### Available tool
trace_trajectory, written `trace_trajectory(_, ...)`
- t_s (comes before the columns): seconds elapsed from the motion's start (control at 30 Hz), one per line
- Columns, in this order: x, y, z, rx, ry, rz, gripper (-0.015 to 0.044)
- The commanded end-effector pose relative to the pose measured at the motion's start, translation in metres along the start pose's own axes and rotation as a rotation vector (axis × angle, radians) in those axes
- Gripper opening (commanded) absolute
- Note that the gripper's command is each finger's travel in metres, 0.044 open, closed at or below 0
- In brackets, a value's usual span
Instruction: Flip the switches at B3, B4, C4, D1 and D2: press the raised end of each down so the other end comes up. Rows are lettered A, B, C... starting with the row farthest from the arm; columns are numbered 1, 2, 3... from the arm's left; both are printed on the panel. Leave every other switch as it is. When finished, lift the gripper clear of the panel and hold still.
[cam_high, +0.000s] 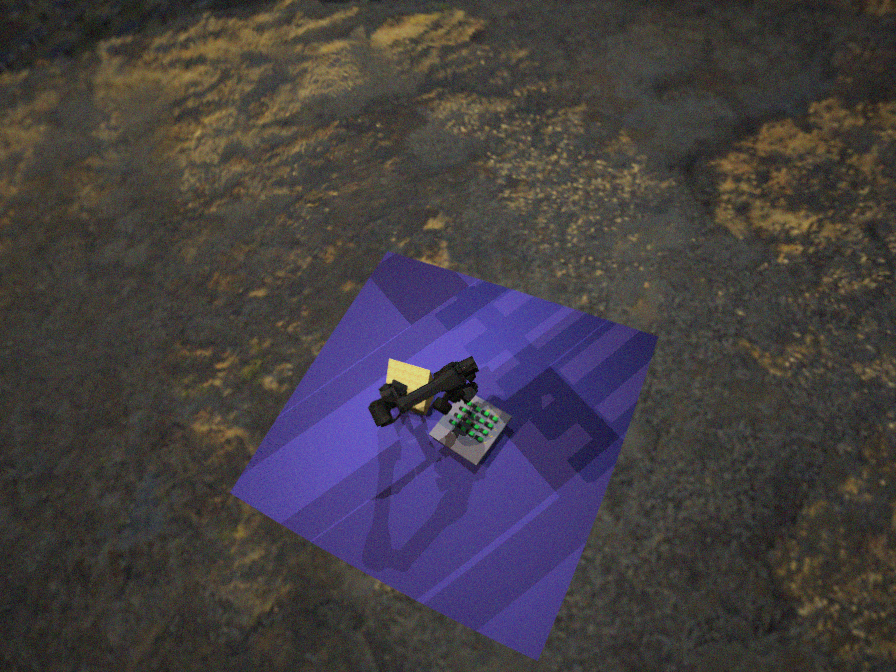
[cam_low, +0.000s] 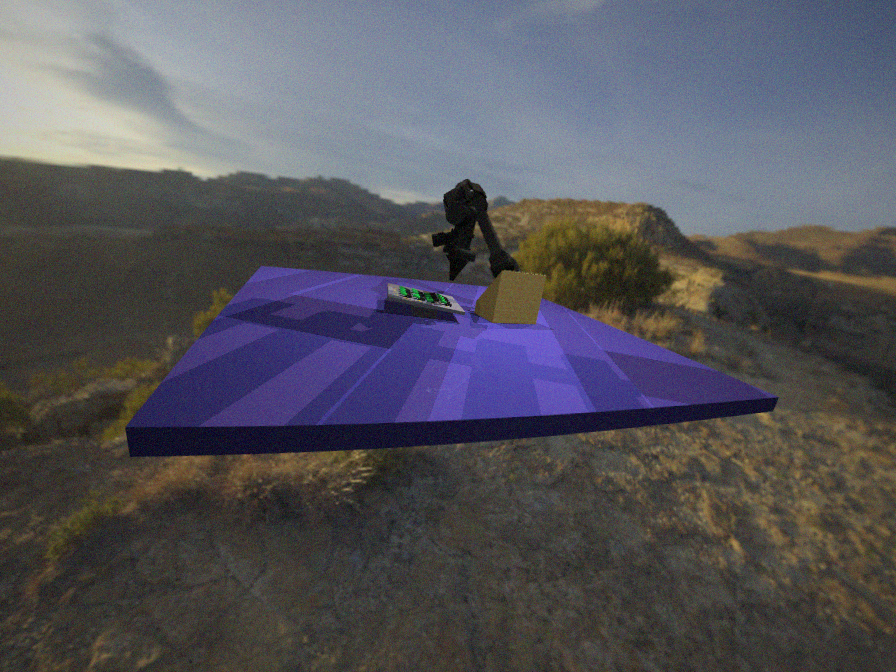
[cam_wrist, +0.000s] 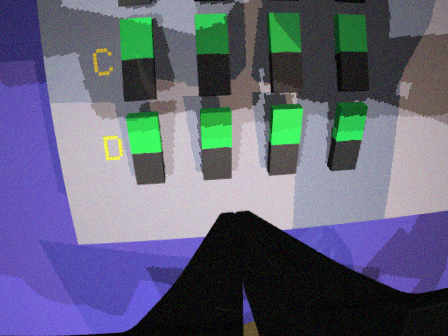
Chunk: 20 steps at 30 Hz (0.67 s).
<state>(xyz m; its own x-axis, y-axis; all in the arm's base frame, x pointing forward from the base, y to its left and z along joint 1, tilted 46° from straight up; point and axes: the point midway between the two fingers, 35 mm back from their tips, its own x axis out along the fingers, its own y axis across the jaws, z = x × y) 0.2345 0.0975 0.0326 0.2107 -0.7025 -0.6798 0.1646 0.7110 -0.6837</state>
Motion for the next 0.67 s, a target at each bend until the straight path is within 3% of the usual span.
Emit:
trace_trajectory(0.0, -0.006, -0.006, 0.031, 0.009, 0.005, 0.003, 0.0000)
trace_trajectory(0.13, -0.009, -0.017, 0.066, 0.010, 0.004, -0.001, 0.0000)
trace_trajectory(0.63, -0.009, -0.017, 0.066, 0.010, 0.004, -0.001, 0.0000)
